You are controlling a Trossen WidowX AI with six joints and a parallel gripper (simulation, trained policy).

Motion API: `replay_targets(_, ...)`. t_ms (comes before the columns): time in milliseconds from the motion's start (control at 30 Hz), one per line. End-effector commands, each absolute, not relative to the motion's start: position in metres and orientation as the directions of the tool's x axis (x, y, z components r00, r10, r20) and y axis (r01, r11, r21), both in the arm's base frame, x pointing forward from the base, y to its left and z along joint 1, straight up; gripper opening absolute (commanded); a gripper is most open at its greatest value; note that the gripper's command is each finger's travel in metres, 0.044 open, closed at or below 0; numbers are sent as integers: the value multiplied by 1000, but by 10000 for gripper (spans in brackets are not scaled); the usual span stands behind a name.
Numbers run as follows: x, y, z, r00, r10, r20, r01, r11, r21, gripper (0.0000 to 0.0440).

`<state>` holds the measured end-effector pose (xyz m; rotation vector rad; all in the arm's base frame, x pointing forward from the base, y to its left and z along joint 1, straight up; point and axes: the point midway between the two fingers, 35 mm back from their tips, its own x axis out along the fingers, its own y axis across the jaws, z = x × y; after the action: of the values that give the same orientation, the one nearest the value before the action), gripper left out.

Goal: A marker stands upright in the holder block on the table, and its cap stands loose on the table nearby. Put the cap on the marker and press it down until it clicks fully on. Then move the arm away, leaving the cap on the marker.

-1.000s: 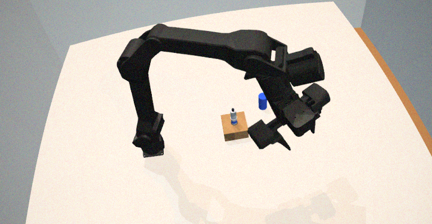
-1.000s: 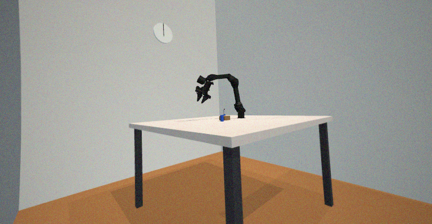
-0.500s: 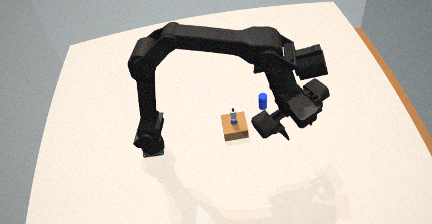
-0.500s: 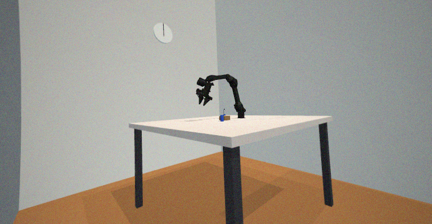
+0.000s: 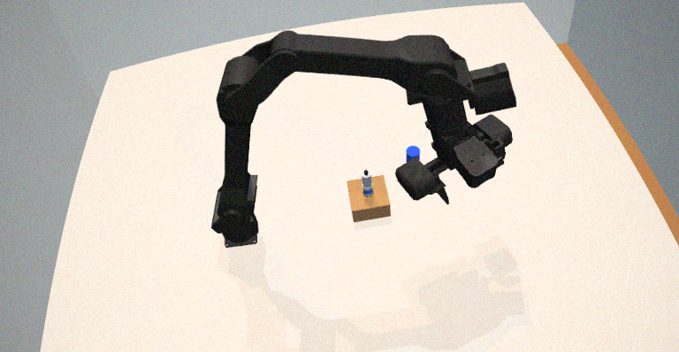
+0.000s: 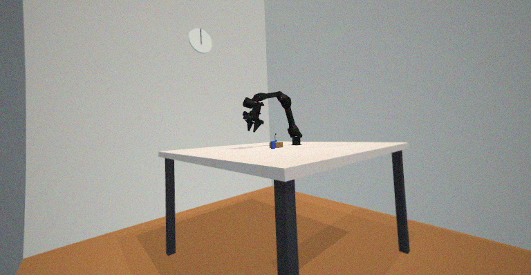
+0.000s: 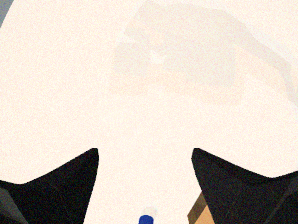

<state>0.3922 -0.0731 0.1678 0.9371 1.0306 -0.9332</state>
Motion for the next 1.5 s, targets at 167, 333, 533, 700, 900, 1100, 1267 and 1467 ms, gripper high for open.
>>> replay_targets(167, 393, -48, 158, 197, -132, -971, 938, 313, 148, 322)
replay_targets(333, 393, -33, 153, 173, -109, -979, 940, 316, 131, 323)
replay_targets(533, 391, -16, 148, 144, -82, -986, 940, 322, 111, 324)
replay_targets(700, 390, -1, 144, 120, -59, -991, 940, 329, 94, 324)
replay_targets(900, 387, 16, 139, 90, -33, -995, 937, 341, 73, 325)
replay_targets(1100, 383, 33, 135, 59, -9, -998, 933, 356, 52, 325)
replay_targets(1267, 379, 47, 131, 33, 7, -999, 927, 373, 33, 324)
replay_targets(1467, 374, 61, 125, 0, 19, -1000, 918, 396, 7, 321)
